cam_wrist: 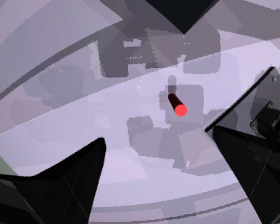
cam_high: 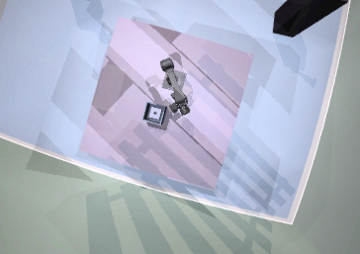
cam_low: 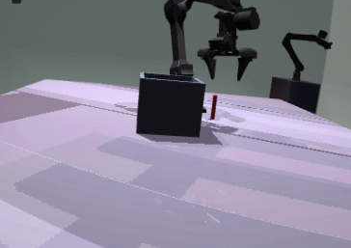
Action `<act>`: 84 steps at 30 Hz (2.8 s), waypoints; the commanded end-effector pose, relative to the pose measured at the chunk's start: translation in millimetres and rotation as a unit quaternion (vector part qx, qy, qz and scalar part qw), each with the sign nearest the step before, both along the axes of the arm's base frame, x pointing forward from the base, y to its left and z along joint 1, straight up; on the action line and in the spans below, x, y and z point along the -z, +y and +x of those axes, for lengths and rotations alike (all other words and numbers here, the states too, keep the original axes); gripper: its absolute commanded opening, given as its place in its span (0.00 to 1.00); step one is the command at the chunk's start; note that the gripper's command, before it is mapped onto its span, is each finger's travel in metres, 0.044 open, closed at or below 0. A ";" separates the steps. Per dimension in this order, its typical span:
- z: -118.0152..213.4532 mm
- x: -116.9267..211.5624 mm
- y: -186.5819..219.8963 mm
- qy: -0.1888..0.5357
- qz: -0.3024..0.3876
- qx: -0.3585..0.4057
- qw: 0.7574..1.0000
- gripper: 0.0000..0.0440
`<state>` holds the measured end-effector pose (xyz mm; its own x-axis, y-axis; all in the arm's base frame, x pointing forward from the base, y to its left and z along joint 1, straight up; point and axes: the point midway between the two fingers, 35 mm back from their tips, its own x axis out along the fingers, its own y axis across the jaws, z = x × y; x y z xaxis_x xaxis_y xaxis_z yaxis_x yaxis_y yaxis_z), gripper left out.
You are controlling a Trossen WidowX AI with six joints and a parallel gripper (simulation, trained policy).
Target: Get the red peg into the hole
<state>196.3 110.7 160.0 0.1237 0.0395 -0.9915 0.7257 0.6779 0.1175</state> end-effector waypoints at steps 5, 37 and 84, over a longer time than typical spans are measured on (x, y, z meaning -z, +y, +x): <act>-7.9 23.1 -8.5 0.049 0.017 0.076 0.996 1.00; -11.1 100.5 -22.6 0.112 0.042 0.196 0.973 0.43; 41.8 -53.2 -99.7 -0.094 0.088 0.213 0.968 0.00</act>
<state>236.6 19.2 211.7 0.3479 0.1323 -0.9281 0.8842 0.2828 0.3718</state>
